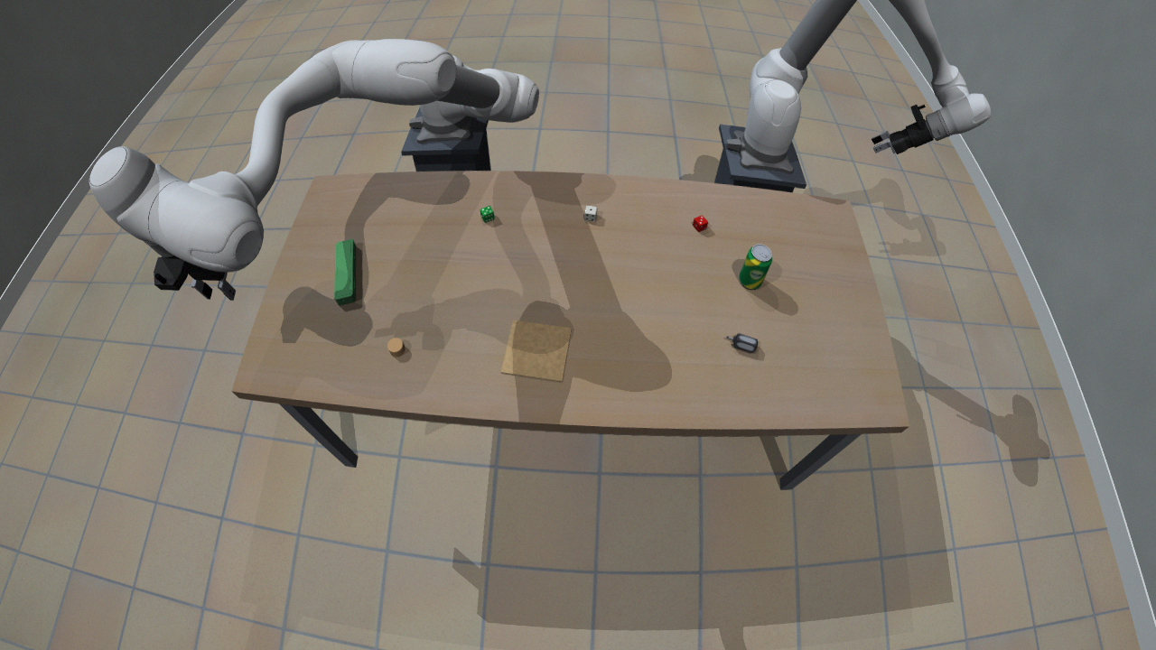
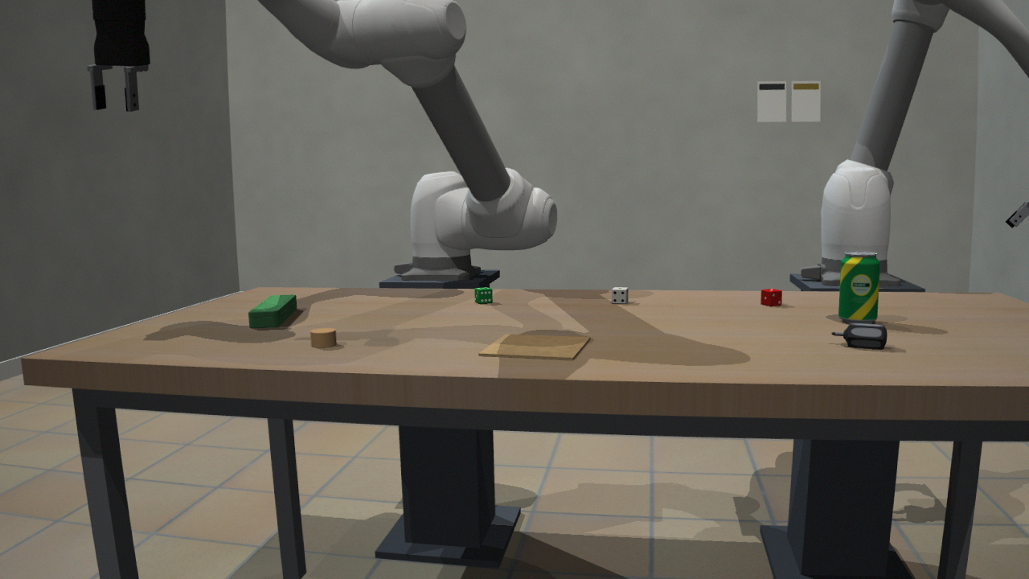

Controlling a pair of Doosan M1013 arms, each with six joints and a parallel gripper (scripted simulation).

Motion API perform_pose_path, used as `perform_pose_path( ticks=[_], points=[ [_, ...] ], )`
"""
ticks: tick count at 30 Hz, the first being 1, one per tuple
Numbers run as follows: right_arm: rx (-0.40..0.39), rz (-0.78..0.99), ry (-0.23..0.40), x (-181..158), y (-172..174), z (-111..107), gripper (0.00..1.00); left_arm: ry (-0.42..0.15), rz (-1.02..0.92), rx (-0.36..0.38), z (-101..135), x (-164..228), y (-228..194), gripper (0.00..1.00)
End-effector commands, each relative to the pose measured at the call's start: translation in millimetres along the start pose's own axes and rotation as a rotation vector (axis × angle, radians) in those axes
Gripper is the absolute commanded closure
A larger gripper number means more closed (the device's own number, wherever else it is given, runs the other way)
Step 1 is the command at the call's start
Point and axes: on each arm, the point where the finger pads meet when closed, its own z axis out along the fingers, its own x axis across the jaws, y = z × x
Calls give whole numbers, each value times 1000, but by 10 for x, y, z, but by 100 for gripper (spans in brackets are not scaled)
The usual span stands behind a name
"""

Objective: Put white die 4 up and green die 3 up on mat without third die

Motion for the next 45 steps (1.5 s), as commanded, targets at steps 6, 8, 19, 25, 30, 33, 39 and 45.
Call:
perform_pose_path(
  ticks=[6,8,19,25,30,33,39,45],
  points=[
    [2,0,0,1,5,-14,0,-65,-185,25,204,382,-321,0],
    [2,0,0,1,5,-14,0,-65,-185,25,204,382,-321,0],
    [2,0,0,1,5,-14,0,-114,-304,45,348,565,-519,0],
    [2,0,0,1,5,-14,0,-122,-323,48,372,591,-552,0],
    [2,0,0,1,5,-14,0,-126,-334,50,386,606,-571,0],
    [2,0,0,1,5,-14,0,-127,-336,51,389,609,-574,0],
    [2,0,0,0,5,-14,0,-127,-337,51,389,609,-575,0],
    [2,-3,0,-8,5,-14,0,-127,-337,51,389,609,-575,0]
  ],
)
